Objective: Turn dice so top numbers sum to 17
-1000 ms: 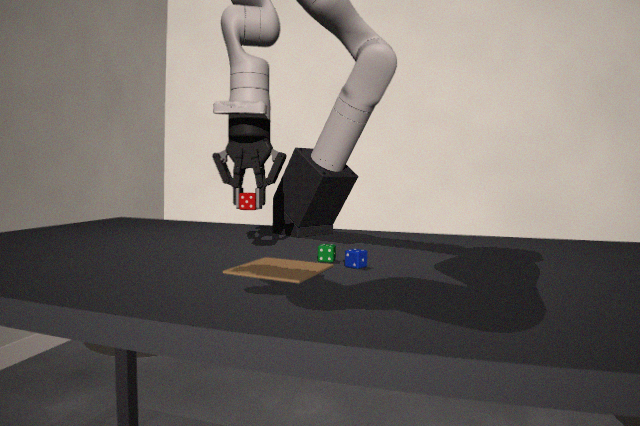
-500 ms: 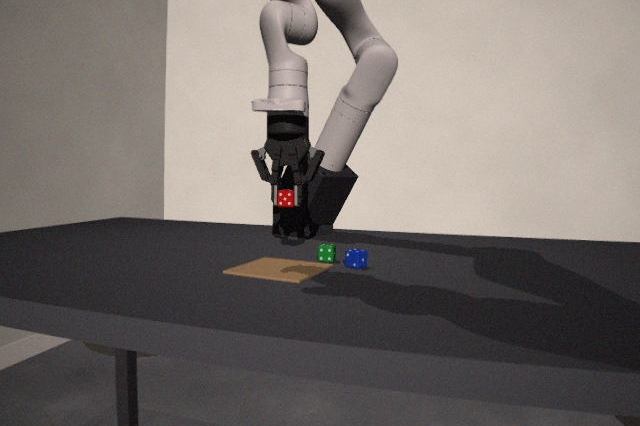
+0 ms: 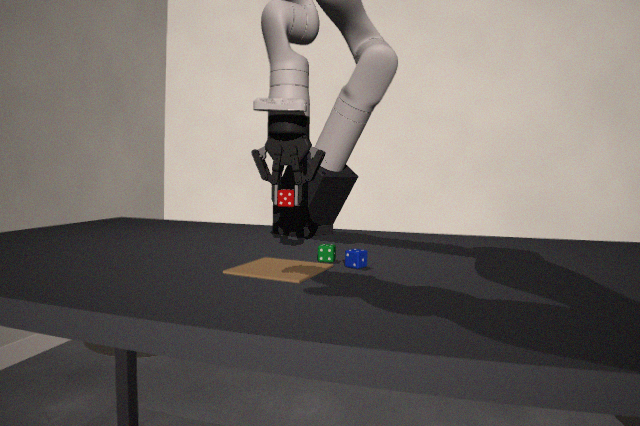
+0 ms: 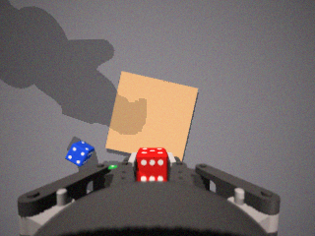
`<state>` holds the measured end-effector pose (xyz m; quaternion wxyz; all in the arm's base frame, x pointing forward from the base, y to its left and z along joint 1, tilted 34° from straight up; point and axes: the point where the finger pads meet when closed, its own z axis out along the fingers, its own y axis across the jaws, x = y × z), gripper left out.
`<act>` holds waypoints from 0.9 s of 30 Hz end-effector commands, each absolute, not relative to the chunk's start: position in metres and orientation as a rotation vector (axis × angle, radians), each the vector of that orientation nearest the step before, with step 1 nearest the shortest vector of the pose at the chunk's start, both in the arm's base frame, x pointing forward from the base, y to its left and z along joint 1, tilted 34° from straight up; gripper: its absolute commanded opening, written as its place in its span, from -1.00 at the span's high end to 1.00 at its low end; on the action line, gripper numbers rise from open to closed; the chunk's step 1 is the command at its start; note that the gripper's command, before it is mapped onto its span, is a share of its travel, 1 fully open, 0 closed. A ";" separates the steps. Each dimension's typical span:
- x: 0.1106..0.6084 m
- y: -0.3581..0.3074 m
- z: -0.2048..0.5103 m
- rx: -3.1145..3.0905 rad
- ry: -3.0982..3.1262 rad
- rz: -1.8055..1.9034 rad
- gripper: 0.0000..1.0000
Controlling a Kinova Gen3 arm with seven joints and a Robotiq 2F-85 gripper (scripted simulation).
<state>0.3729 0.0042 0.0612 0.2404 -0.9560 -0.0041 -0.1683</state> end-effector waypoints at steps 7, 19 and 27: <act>0.375 0.007 0.056 -2.617 -0.011 -0.461 0.47; 0.382 0.018 0.037 -2.617 -0.011 -0.461 0.47; 0.390 0.030 0.016 -2.617 -0.011 -0.461 0.47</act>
